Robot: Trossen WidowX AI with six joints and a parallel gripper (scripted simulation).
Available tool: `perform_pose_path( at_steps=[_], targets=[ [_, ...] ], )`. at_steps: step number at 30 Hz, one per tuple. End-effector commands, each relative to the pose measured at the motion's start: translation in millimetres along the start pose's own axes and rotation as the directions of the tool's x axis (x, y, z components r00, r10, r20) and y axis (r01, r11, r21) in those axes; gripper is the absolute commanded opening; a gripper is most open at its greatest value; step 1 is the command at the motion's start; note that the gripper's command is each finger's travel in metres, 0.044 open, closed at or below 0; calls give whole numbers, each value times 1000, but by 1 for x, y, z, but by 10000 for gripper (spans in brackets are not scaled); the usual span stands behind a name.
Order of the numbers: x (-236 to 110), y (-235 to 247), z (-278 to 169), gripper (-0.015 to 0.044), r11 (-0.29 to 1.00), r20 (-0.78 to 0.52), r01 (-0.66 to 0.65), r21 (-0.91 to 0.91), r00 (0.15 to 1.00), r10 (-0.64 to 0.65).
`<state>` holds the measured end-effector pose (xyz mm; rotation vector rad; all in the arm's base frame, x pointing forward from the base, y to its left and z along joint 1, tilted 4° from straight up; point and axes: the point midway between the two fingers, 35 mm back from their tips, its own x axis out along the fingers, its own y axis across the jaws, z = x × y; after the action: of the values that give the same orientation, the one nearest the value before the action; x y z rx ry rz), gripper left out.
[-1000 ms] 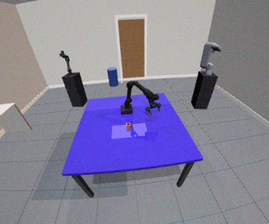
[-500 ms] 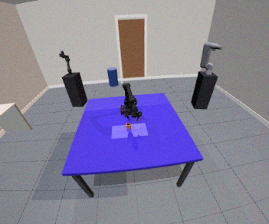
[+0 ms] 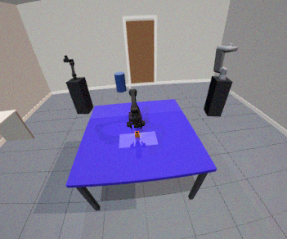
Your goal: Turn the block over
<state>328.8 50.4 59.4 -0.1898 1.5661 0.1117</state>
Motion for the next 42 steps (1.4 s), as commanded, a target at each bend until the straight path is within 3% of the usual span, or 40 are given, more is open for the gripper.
perform_pose_path(
  at_steps=[1, 32, 40, 42],
  targets=[
    [10, 0, -2, 440, 1000, -8, -5, -4, 1000, 5],
    [62, 2, -1, 440, 1000, -8, -5, -4, 1000, 5],
    [62, 2, -1, 230, 1000, -8, -5, -4, 1000, 5],
    [62, 2, -1, 217, 1000, -8, -5, -4, 1000, 5]
  ],
)
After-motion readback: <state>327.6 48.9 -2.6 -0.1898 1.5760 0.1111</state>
